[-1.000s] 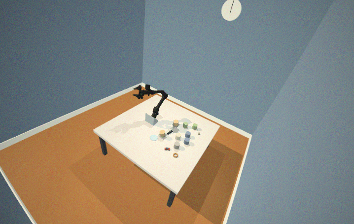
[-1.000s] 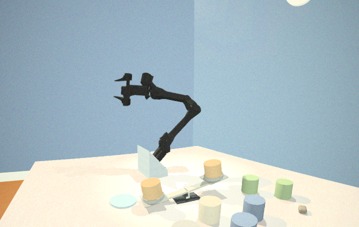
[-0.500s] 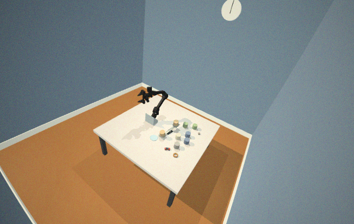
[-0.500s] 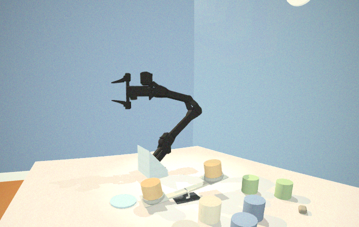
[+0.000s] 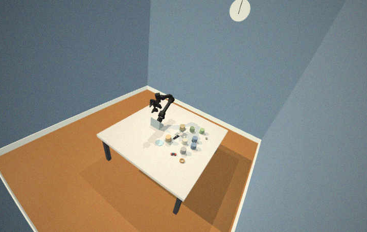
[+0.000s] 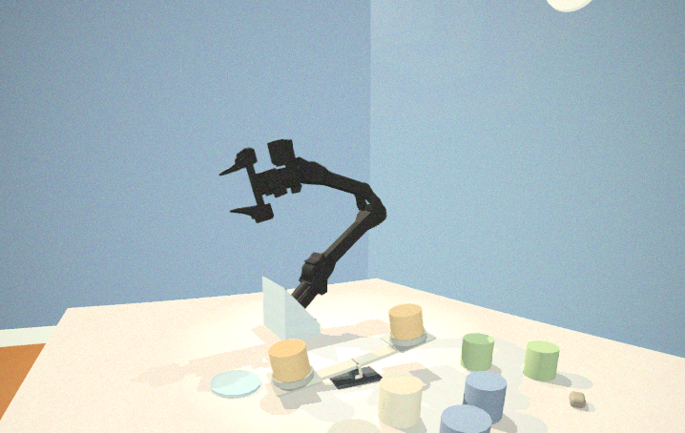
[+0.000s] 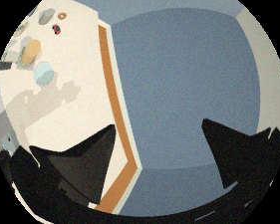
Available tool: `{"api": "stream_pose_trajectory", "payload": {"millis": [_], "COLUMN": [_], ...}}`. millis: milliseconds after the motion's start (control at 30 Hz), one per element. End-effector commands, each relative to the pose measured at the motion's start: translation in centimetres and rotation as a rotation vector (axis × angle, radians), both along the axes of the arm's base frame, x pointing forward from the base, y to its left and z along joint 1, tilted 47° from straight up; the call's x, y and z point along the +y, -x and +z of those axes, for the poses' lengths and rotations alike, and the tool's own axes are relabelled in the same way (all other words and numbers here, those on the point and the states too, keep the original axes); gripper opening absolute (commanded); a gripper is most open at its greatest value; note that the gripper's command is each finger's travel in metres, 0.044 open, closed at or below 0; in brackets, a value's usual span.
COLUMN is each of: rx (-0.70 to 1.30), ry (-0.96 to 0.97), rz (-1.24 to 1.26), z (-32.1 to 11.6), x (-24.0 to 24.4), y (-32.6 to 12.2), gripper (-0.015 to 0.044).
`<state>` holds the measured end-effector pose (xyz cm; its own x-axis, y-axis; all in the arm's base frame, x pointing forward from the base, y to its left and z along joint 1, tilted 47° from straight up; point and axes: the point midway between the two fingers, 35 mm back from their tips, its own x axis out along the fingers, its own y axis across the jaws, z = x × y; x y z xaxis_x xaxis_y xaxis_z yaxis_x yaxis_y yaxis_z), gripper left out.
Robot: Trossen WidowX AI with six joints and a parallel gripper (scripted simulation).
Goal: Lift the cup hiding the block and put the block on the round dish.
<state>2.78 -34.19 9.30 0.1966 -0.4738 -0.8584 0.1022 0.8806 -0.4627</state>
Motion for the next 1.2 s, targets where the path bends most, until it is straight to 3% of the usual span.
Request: {"api": "stream_pose_trajectory", "payload": {"millis": [0,633,1167], "rx": [-0.085,-0.420,-0.559], "ry": [-0.076,-0.552,-1.063], "rz": [0.014,0.005,-0.097], "z": [-0.5,-0.3,2.5], "x": [1.6,11.1,20.1], "y": [-2.3,-11.6,-16.3], "gripper": [0.0440,0.0440,0.0440]}}
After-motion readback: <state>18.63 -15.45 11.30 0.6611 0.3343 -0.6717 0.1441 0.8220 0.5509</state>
